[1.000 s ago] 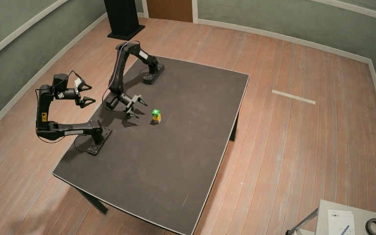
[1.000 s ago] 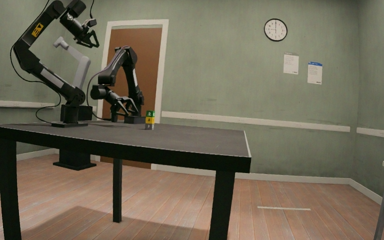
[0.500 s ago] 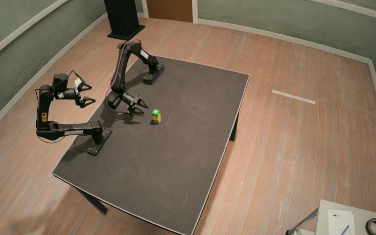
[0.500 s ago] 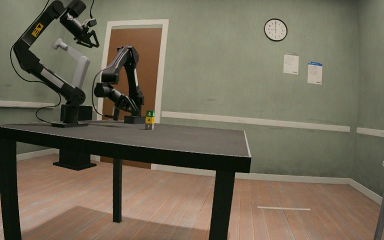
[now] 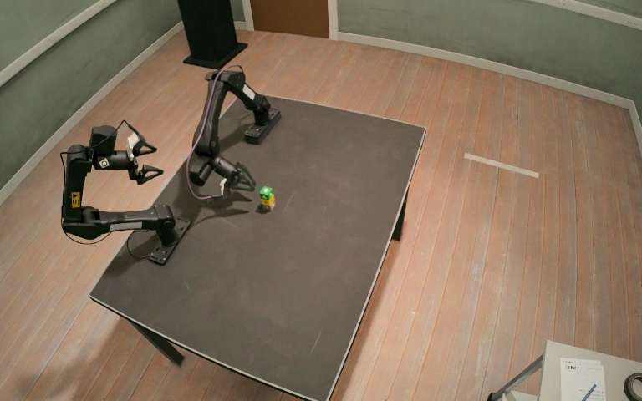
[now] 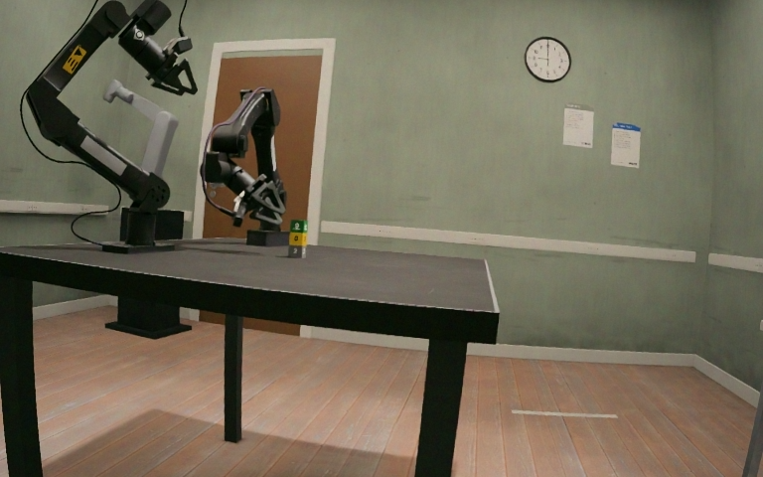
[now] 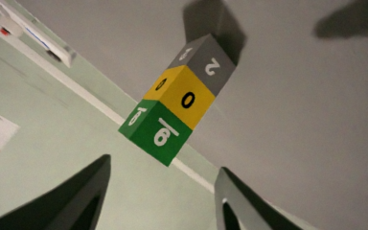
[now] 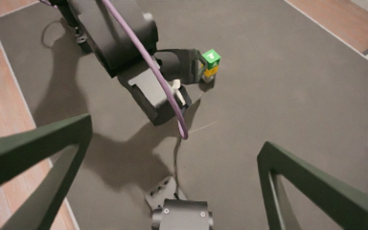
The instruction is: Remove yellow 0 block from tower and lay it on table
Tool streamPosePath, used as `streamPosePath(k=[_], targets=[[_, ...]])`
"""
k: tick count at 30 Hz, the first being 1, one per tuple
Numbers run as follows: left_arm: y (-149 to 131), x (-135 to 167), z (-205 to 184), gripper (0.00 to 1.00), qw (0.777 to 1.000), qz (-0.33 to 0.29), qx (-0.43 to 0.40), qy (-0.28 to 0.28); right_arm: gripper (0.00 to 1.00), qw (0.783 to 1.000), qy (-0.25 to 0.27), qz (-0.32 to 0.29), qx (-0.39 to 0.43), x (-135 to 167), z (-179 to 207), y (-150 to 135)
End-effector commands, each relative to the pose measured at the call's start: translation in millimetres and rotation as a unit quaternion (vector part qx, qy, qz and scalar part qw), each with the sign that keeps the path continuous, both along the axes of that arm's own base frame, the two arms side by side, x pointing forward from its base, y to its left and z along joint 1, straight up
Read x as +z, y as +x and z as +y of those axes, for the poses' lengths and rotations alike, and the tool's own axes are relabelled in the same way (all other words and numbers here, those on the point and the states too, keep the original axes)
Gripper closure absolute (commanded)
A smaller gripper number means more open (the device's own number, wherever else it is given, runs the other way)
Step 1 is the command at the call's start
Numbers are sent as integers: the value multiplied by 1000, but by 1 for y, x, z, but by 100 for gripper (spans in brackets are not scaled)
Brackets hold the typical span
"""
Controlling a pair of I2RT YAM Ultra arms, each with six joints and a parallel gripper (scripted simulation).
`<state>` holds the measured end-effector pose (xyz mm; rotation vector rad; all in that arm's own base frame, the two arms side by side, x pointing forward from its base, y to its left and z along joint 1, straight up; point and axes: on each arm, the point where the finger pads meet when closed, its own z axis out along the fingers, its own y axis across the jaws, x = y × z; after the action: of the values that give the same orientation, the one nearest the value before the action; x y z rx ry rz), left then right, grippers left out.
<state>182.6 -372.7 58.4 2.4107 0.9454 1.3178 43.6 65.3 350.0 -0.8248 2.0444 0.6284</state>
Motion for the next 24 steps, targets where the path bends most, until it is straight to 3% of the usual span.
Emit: streamPosePath(k=[1,4,12,18,20,24], targets=[[6,22,-4,45,992,6,83,-94,0,1000,0,2,2,-6,-1,-1],[6,21,-3,45,989,10,96,-108,0,1000,0,2,2,-6,-1,-1],[13,28,0,45,950,39,213,-225,0,1000,0,2,2,-6,-1,-1],[16,32,2,45,906,56,296,-299,0,1000,0,2,2,-6,-1,-1],[16,32,2,45,906,56,296,-299,0,1000,0,2,2,-6,-1,-1],[17,36,4,45,859,67,365,-353,0,1000,0,2,2,-6,-1,-1]])
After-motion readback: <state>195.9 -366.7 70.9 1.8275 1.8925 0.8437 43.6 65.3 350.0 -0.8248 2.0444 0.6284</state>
